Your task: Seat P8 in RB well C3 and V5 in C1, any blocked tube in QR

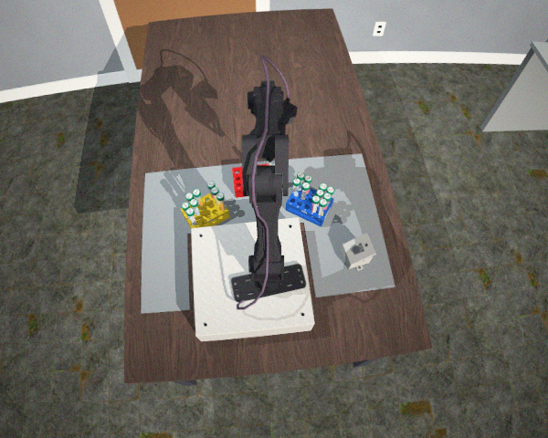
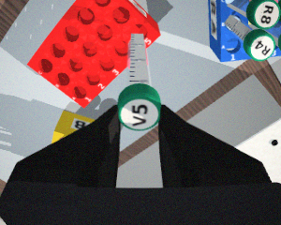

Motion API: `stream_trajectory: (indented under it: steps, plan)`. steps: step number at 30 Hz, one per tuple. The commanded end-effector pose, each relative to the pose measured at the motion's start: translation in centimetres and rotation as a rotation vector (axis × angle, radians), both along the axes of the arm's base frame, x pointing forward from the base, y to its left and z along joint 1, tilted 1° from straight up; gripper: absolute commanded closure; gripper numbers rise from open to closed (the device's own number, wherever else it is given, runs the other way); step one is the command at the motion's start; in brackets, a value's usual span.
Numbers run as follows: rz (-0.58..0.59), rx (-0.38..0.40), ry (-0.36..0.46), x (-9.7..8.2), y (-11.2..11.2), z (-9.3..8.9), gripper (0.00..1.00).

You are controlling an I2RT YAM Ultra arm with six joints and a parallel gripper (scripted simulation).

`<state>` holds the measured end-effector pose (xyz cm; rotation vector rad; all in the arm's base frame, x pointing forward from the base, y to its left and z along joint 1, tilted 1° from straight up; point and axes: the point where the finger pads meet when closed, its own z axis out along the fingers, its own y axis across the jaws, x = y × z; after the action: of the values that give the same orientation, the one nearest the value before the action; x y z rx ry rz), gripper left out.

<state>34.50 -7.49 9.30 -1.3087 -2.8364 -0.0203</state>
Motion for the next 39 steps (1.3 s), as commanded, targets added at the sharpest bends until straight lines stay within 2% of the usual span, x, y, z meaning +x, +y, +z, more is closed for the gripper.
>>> stream_trajectory:
  steps: [1,4,5,8,12,15,21,24,27,30,33,38,39]
  plan:
    - [-0.005,0.006,0.017,-0.2,-0.3,-1.0,1.0]
    - [-0.005,0.004,0.008,0.0,-0.4,-0.8,1.0]
    - [-0.006,-0.004,-0.025,0.6,-0.5,0.1,1.0]
    - [-0.006,0.002,0.001,-0.2,-0.4,-0.7,1.0]
    - [-0.002,-0.003,-0.022,0.3,-0.4,-0.2,1.0]
    - [-0.001,0.001,-0.002,-0.2,-0.2,-0.8,1.0]
    - [-0.001,-0.002,-0.018,0.2,-0.2,-0.5,1.0]
    - [-0.001,0.001,-0.003,-0.2,-0.1,-1.0,1.0]
    - [-0.001,-0.003,-0.021,0.3,-0.2,-0.6,1.0]
    - [-0.001,0.002,0.001,-0.3,0.0,-1.3,1.0]
    - [0.0,-0.001,-0.013,0.2,-0.1,-1.1,1.0]
    - [0.0,0.003,0.006,-0.3,0.0,-1.7,1.0]
    - [0.0,-0.004,-0.025,0.6,-0.2,-0.9,1.0]
